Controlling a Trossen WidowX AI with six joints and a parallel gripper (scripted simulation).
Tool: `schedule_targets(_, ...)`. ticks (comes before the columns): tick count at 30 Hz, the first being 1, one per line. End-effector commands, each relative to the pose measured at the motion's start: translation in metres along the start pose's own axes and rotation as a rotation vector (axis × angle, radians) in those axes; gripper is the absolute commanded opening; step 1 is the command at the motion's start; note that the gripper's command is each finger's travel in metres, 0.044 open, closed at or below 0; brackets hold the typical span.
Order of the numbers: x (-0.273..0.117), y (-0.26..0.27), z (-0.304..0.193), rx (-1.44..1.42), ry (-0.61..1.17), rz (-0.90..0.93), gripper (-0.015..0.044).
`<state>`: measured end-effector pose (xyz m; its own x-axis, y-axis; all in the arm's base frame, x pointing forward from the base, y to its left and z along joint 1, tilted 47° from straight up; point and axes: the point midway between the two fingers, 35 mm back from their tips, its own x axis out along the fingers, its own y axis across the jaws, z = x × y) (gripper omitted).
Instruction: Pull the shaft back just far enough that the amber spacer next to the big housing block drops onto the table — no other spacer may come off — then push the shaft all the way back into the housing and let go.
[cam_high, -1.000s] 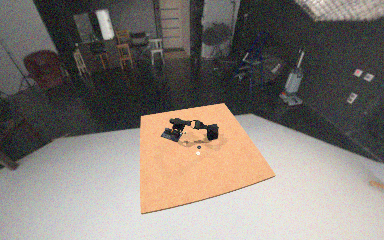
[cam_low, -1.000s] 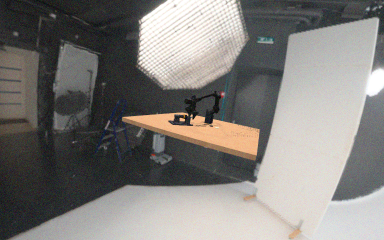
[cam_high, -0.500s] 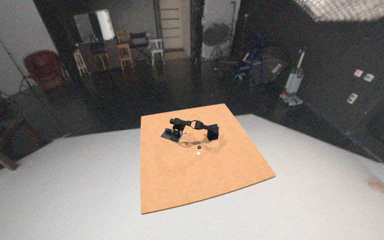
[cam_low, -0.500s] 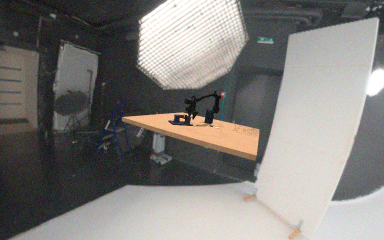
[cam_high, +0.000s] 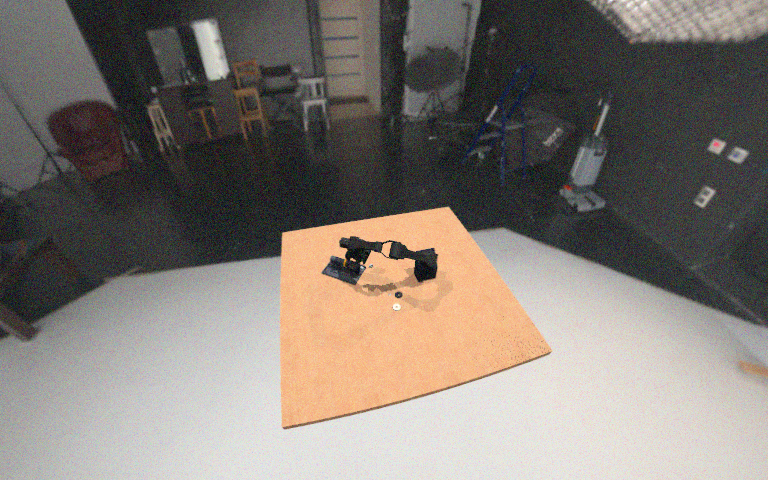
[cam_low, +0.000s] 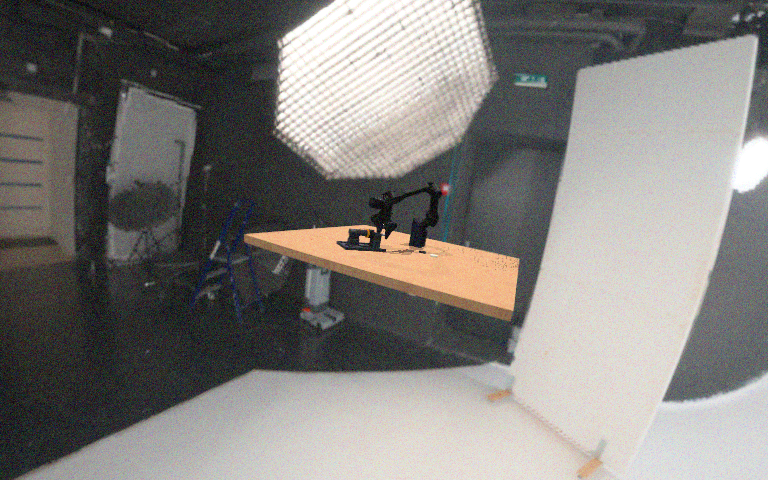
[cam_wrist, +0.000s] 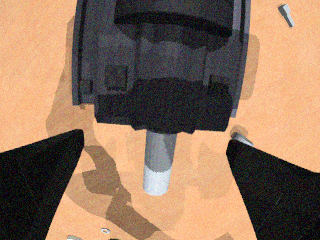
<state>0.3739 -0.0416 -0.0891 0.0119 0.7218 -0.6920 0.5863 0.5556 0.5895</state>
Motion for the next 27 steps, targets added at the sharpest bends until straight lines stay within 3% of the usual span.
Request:
schedule_targets(1, 0.003, 0.000, 0.000, 0.003, 0.001, 0.003, 0.0440)
schedule_targets(15, 0.017, 0.001, 0.000, 0.003, 0.001, 0.003, 0.0440)
schedule_targets(27, 0.017, 0.000, -0.001, 0.000, 0.002, 0.000, 0.0125)
